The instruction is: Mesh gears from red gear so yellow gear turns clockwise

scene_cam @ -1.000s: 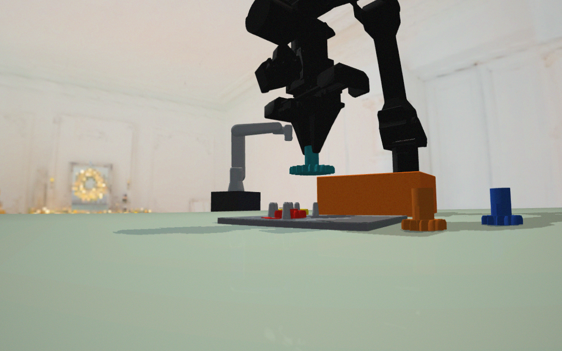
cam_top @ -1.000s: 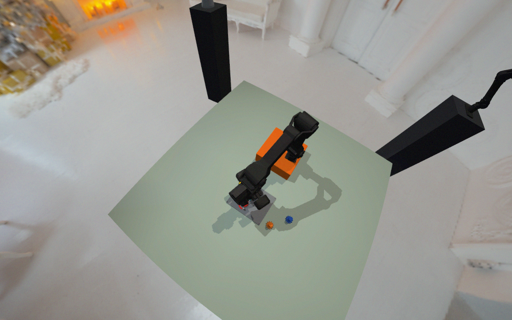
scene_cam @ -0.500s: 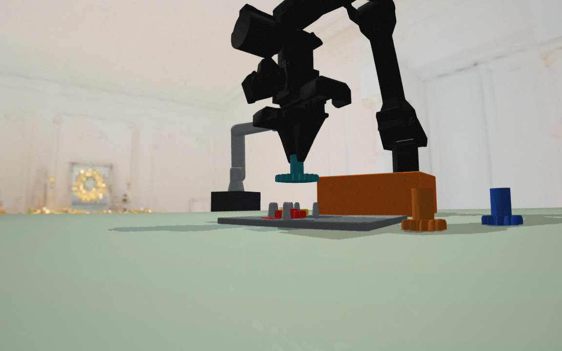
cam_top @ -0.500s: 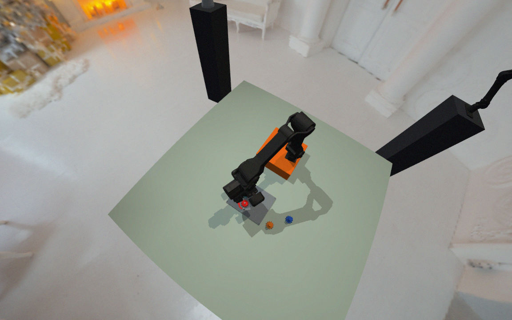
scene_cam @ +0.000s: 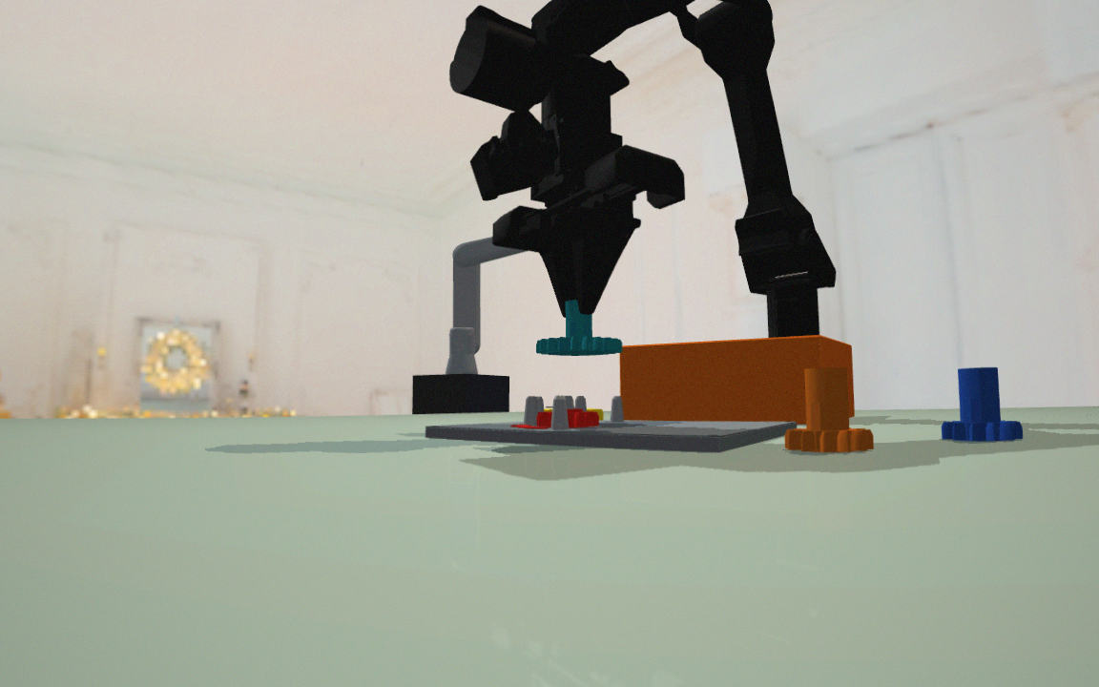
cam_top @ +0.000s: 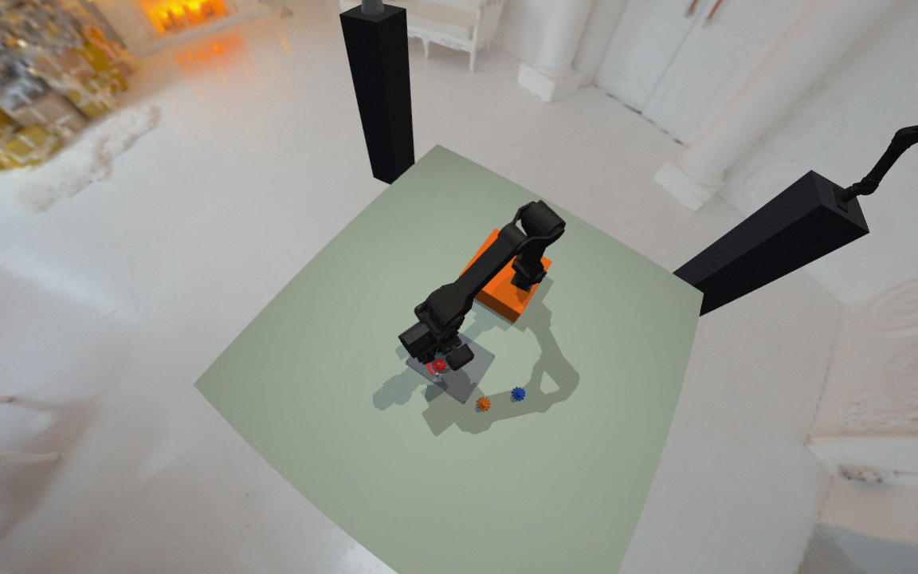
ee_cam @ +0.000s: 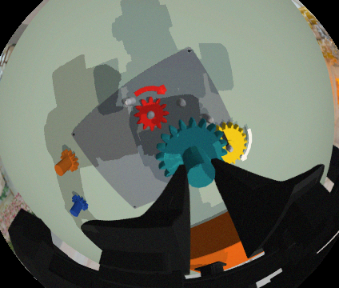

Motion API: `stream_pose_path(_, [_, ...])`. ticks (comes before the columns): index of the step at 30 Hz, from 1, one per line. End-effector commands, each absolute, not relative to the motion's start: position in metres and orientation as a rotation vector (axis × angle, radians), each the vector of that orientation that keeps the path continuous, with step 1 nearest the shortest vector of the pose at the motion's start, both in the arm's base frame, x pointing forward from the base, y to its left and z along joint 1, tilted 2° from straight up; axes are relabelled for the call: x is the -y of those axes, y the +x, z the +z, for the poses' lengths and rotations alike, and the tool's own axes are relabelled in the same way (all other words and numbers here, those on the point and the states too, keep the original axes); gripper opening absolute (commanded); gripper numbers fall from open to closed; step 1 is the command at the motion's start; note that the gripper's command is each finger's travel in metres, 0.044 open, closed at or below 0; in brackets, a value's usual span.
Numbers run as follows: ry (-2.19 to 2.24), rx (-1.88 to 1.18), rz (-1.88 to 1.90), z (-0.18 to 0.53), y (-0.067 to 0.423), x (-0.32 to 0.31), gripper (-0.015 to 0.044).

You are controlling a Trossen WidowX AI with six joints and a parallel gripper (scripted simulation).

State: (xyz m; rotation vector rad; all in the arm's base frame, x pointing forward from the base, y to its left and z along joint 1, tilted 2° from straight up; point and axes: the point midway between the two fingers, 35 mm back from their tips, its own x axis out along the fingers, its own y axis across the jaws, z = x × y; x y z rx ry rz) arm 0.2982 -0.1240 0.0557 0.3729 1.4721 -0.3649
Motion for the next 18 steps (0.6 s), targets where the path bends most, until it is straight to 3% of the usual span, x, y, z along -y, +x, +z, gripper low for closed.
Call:
stream_pose_path(1, [0.373,-1.475,-0.357,0.055,0.298,0.123,0.0])
stream_pose_path(18, [0.266,-1.49,-0.256,0.035,0.299,0.123,0.0])
